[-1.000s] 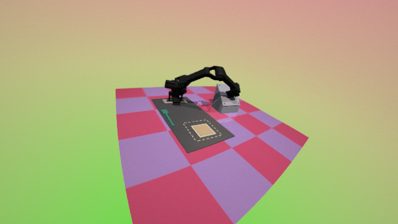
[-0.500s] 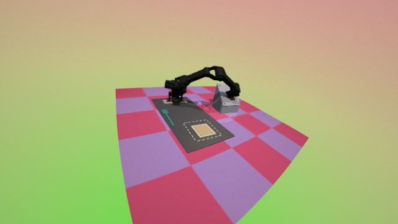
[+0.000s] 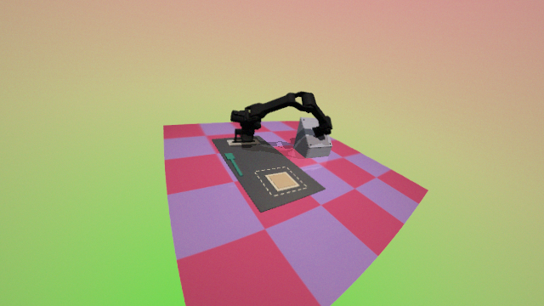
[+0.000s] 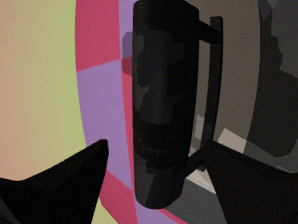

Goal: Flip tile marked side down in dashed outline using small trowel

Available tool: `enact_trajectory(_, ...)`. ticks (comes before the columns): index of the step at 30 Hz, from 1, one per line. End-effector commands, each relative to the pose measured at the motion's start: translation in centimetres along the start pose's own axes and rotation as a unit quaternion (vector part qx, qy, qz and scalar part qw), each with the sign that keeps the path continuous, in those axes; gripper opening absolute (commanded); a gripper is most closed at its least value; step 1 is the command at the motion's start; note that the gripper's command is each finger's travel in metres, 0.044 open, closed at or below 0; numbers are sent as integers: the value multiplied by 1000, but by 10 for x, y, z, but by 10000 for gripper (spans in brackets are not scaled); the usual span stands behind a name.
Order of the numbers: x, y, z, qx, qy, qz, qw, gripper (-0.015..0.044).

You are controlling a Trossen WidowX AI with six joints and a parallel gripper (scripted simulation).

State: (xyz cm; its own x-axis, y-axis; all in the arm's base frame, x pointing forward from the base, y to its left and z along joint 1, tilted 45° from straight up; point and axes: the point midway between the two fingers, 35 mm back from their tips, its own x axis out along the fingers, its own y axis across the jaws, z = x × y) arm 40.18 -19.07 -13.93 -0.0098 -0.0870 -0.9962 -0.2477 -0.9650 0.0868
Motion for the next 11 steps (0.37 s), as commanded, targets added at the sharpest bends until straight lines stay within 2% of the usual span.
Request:
enact_trajectory(1,-25,-1,0,0,2,0,1000,300)
enact_trajectory(6,-34,5,4,0,2,0,1000,300)
enact_trajectory(11,-86,51,41,0,6,3,1000,300)
